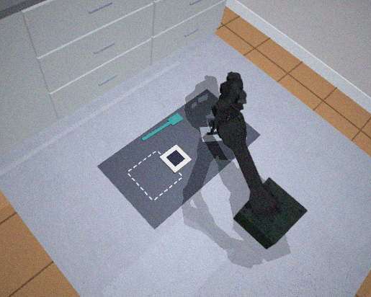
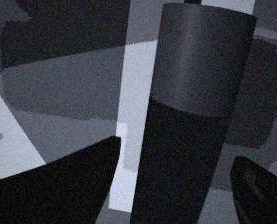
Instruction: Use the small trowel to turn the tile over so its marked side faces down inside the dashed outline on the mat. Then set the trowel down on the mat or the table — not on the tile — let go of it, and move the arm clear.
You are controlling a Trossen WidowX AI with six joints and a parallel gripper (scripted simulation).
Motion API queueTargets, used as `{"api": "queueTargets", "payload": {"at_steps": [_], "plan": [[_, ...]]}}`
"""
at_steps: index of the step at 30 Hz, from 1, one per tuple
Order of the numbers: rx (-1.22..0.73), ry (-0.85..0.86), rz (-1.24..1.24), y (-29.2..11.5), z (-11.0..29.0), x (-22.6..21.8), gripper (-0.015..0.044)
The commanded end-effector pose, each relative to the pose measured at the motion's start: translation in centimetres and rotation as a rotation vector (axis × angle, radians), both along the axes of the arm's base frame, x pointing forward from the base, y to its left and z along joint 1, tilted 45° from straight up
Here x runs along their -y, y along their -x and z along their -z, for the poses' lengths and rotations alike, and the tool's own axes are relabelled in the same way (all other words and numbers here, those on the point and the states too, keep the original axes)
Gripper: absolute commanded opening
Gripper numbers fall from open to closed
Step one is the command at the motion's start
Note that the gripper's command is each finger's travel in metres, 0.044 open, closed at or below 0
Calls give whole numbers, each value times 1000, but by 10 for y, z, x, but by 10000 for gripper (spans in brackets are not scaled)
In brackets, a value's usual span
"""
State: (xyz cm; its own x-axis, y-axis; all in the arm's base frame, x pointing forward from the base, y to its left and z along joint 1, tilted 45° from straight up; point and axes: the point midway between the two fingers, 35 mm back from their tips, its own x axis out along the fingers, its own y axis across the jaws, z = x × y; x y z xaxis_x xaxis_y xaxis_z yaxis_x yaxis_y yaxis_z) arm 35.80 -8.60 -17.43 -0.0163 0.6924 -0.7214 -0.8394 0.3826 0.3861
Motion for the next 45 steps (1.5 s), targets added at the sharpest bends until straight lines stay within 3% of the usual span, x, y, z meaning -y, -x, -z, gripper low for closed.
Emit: {"api": "queueTargets", "payload": {"at_steps": [1, 3, 5, 26, 38, 43, 45], "plan": [[-4, -4, 7, 1, 1, -1, 191], [-4, -4, 7, 1, 1, -1, 139], [-4, -4, 7, 1, 1, -1, 130], [-1, -4, 4, 1, 1, -1, 130], [134, -7, -137, 1, 1, -1, 130], [134, -7, -137, 1, 1, -1, 261], [134, -7, -137, 1, 1, -1, 270]]}}
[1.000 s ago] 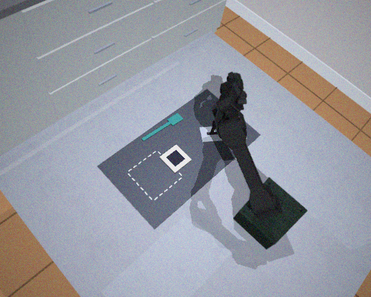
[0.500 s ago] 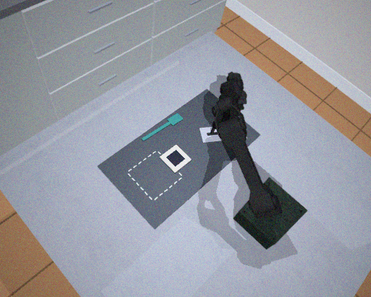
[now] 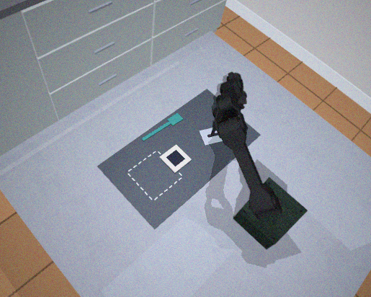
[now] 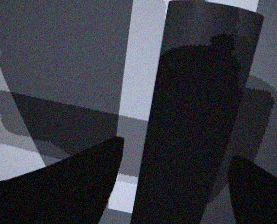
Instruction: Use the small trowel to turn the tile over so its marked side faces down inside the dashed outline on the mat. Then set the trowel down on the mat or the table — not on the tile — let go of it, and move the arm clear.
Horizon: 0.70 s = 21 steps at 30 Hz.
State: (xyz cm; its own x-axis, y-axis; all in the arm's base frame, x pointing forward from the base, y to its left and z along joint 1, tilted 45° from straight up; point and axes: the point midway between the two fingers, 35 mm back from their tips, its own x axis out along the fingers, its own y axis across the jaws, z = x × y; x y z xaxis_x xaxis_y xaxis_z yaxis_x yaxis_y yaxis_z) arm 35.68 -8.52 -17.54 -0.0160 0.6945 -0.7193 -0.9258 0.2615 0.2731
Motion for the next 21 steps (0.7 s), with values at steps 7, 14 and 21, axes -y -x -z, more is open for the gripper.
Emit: {"api": "queueTargets", "payload": {"at_steps": [7, 14, 21], "plan": [[4, -1, -3, 0, 0, 0, 270], [4, -1, -3, 0, 0, 0, 270], [21, -1, -21, 1, -26, 25, 270]]}}
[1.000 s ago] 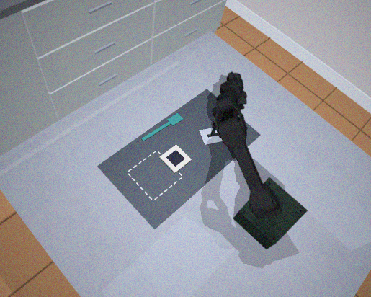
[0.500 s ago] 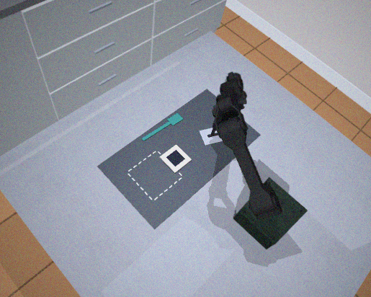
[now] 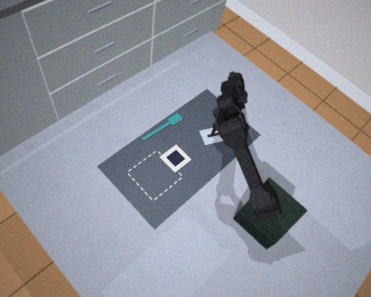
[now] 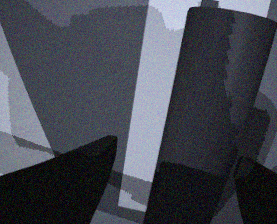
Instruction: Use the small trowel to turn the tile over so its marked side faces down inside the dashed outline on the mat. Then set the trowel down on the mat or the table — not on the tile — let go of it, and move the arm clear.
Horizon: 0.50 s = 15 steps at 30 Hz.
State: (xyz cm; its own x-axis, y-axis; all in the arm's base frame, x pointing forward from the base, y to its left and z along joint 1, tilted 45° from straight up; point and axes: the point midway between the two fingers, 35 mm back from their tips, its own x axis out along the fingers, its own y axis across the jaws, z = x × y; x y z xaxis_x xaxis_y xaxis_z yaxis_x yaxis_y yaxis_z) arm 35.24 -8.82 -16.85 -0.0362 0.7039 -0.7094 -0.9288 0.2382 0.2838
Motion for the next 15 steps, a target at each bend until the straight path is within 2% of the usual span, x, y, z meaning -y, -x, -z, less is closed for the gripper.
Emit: {"api": "queueTargets", "payload": {"at_steps": [1, 8, 9, 15], "plan": [[33, 12, -4, -2, -24, 27, 270], [34, 12, -5, -2, -26, 28, 270], [32, 10, 8, -2, -27, 31, 296], [29, 12, 13, -2, -33, 37, 300]]}}
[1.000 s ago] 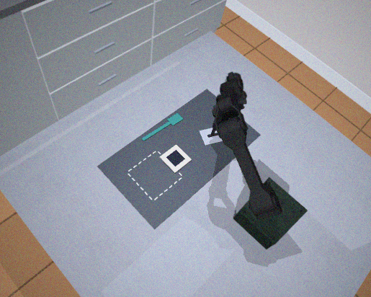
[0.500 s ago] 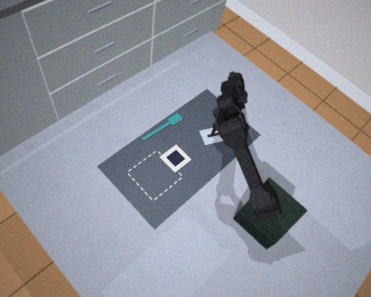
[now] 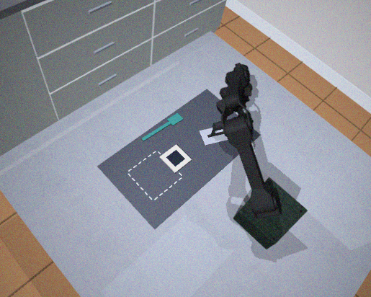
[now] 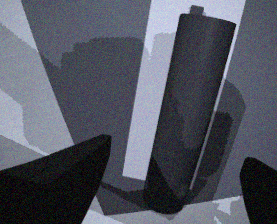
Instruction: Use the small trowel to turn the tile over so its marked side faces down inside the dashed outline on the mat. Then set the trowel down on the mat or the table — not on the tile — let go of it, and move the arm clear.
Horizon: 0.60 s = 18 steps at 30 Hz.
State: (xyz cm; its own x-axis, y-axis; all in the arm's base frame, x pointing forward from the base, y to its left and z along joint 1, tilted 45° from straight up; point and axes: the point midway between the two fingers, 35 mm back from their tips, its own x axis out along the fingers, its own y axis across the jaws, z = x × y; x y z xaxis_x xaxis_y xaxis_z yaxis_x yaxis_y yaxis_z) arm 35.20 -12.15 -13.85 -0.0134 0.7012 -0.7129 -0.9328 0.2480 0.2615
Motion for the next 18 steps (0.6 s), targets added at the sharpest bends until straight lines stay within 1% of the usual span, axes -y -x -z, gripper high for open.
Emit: {"api": "queueTargets", "payload": {"at_steps": [1, 18], "plan": [[3, 10, 10, -2, -3, 4, 300], [-116, 75, 224, -7, 8, 5, 300]]}}
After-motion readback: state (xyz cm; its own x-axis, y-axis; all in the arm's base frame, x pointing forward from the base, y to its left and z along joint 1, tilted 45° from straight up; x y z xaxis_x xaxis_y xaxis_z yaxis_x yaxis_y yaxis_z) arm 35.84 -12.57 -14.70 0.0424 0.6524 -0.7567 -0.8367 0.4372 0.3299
